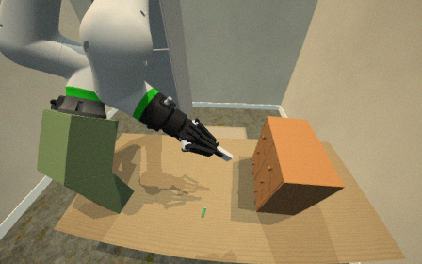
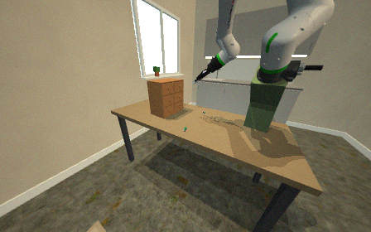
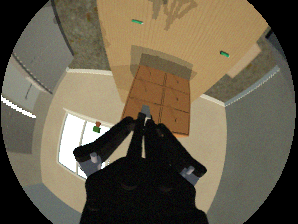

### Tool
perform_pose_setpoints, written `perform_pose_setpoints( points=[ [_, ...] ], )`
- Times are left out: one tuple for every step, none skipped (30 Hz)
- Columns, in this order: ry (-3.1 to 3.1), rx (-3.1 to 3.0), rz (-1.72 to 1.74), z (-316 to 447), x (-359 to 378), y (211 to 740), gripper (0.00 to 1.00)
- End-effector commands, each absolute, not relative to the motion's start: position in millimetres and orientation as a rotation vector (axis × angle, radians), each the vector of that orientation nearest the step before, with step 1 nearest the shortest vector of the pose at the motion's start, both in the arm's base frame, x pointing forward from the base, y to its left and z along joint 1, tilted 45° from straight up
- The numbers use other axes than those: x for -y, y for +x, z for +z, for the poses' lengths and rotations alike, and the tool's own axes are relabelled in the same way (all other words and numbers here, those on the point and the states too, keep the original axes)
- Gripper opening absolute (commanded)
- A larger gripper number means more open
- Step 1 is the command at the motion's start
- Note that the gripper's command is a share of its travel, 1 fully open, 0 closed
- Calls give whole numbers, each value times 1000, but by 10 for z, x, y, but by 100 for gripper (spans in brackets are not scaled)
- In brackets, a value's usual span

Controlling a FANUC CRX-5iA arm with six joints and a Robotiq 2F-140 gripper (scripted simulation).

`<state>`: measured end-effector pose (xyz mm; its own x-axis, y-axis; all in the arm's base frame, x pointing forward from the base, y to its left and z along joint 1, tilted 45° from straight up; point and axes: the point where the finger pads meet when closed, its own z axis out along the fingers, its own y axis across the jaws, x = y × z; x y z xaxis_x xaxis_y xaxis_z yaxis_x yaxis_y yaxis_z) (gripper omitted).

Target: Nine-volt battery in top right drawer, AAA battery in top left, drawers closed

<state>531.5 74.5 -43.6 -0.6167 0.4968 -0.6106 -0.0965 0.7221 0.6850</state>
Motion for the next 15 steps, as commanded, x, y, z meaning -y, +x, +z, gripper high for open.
perform_pose_setpoints(
  points=[
    [250, -2207, 951, -366, -716, 5213, 0],
    [239, -2229, 959, -354, -703, 5192, 0],
    [229, -2250, 966, -342, -686, 5173, 0],
    [218, -2273, 974, -329, -672, 5152, 0],
    [208, -2295, 981, -316, -655, 5131, 0],
    [208, -2295, 981, -316, -655, 5131, 0],
    [208, -2295, 981, -316, -655, 5131, 0],
    [196, -2318, 990, -303, -641, 5109, 0],
    [184, -2342, 998, -290, -623, 5087, 0],
    [171, -2367, 1006, -276, -607, 5064, 0],
    [158, -2392, 1015, -261, -590, 5041, 0],
    [145, -2417, 1023, -247, -571, 5016, 0],
    [130, -2444, 1033, -231, -554, 4991, 0],
    [116, -2471, 1041, -216, -534, 4966, 0],
    [100, -2499, 1051, -200, -515, 4939, 0]
  ],
)
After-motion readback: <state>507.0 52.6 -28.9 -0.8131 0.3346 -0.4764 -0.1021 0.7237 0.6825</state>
